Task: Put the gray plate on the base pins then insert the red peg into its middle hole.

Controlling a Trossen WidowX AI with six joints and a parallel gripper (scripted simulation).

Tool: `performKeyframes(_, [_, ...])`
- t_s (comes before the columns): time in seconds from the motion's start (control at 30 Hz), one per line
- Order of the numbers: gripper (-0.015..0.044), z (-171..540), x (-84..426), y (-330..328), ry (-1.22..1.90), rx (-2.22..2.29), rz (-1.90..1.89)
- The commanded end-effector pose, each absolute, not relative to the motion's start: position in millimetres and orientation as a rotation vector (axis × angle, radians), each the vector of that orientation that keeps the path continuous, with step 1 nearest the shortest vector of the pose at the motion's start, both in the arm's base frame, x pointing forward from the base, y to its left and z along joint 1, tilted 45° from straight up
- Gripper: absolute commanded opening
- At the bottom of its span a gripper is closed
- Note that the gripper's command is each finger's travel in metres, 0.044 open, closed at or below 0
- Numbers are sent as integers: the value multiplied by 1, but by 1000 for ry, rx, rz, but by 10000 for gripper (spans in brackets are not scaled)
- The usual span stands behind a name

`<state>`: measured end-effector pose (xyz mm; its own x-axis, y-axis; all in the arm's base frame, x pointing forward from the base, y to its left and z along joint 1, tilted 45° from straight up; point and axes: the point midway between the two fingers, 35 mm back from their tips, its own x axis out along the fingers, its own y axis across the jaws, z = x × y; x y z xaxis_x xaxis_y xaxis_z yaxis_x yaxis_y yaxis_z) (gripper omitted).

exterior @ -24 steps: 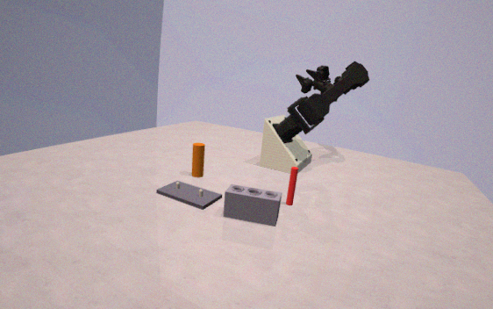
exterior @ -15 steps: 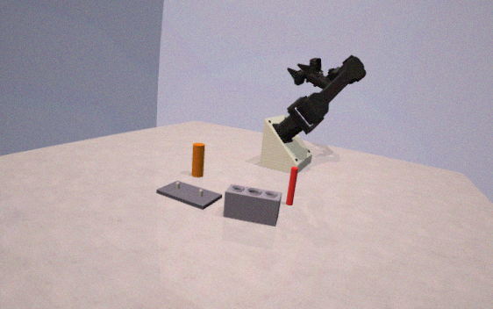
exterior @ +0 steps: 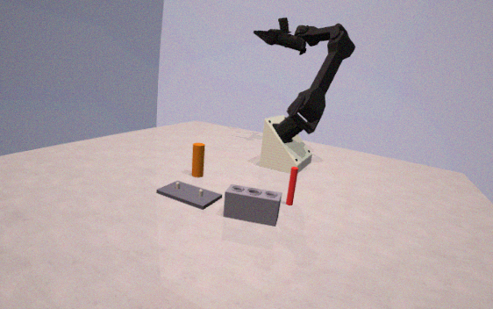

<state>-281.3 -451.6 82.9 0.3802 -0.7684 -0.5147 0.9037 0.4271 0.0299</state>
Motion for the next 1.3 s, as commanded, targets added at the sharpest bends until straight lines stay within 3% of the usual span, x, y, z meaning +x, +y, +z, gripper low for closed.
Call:
performKeyframes(0.0, [440,80,-213,-473,455,424,-978])
performKeyframes(0.23, [440,81,-129,-488,452,543,-843])
performKeyframes(0.63, [440,94,90,-461,540,854,-512])
performKeyframes(0.97, [440,99,246,-360,768,1143,-289])
performKeyframes(1.27, [440,102,334,-220,1103,1373,-188])
